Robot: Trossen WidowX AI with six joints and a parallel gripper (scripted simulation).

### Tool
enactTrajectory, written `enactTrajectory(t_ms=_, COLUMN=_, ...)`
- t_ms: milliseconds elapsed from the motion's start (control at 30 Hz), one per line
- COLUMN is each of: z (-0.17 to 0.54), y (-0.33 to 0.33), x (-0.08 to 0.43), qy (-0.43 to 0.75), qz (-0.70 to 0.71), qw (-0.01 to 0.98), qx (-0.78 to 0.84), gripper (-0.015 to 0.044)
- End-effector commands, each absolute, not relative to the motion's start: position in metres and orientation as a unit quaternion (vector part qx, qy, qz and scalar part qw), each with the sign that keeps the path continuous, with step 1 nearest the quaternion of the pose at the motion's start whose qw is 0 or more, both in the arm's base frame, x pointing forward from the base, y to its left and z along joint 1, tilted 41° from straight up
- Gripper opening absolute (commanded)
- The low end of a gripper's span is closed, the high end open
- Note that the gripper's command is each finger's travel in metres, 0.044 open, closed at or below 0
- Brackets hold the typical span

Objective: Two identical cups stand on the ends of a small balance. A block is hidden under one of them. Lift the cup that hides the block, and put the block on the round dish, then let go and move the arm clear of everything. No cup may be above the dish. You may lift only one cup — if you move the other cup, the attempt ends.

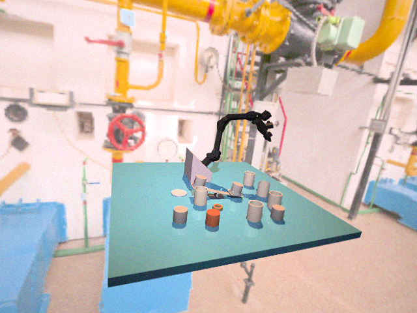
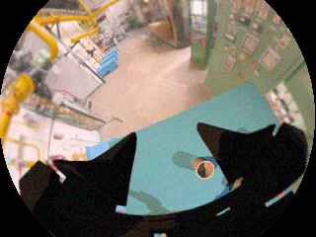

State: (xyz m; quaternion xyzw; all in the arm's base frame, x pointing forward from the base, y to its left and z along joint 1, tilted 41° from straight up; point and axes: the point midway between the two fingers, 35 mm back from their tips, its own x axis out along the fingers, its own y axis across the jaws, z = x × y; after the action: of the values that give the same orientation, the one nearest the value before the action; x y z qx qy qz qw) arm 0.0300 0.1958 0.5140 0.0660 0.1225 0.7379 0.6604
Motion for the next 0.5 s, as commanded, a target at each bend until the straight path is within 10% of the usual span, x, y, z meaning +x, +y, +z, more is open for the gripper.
enactTrajectory(t_ms=0, z=0.513, y=0.196, x=0.032, qy=0.124, qz=0.736, qw=0.662, qx=0.066, gripper=0.0426)
enactTrajectory(t_ms=467, z=0.415, y=0.184, x=0.166, qy=0.22, qz=0.57, qw=0.789, qx=0.061, gripper=0.044)
